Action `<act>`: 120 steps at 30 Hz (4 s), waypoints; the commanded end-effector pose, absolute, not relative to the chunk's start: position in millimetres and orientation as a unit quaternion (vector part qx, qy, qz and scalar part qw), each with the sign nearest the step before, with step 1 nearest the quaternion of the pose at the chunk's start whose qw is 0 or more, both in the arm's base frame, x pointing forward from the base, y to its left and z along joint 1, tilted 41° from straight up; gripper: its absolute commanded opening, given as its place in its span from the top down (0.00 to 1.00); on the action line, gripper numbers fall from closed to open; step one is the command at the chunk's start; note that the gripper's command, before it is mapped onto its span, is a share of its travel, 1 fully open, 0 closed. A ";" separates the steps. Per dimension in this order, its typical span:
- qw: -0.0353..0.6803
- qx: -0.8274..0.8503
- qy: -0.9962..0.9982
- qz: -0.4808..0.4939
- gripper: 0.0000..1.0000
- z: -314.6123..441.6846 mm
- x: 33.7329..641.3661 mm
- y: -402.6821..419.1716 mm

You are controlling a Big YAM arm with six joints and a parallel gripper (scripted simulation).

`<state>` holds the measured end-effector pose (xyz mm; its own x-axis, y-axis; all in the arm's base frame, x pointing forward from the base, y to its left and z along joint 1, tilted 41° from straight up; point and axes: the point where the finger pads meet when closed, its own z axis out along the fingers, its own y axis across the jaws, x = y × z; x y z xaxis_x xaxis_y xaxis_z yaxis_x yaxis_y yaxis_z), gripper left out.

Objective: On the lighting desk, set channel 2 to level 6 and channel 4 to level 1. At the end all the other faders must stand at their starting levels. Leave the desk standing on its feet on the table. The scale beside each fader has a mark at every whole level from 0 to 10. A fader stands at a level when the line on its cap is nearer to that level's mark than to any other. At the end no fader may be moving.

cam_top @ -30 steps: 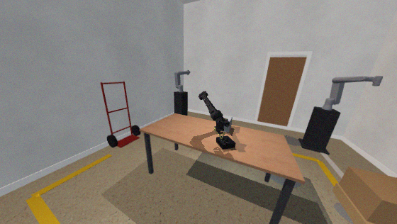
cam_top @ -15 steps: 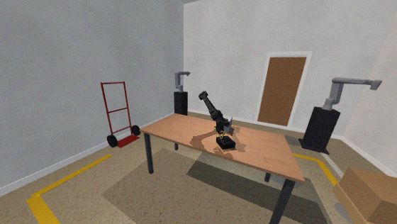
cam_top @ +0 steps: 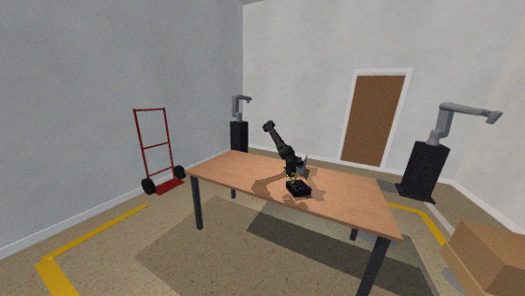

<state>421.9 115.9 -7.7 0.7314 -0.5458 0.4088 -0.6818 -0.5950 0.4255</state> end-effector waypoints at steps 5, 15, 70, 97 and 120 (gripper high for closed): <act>0.273 0.887 -0.352 0.124 0.00 0.2 433.0 116.3; 0.273 0.886 -0.352 0.124 0.00 0.2 432.8 116.6; 0.008 0.206 -0.918 0.339 0.00 15.2 354.1 218.0; -0.025 0.108 -0.932 0.345 0.00 14.8 359.9 197.7; 0.164 0.567 -0.742 0.319 0.00 3.9 375.4 134.7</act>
<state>366.6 142.9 -2.8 -0.5150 -0.6493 0.5596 -0.8516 0.3132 -0.4204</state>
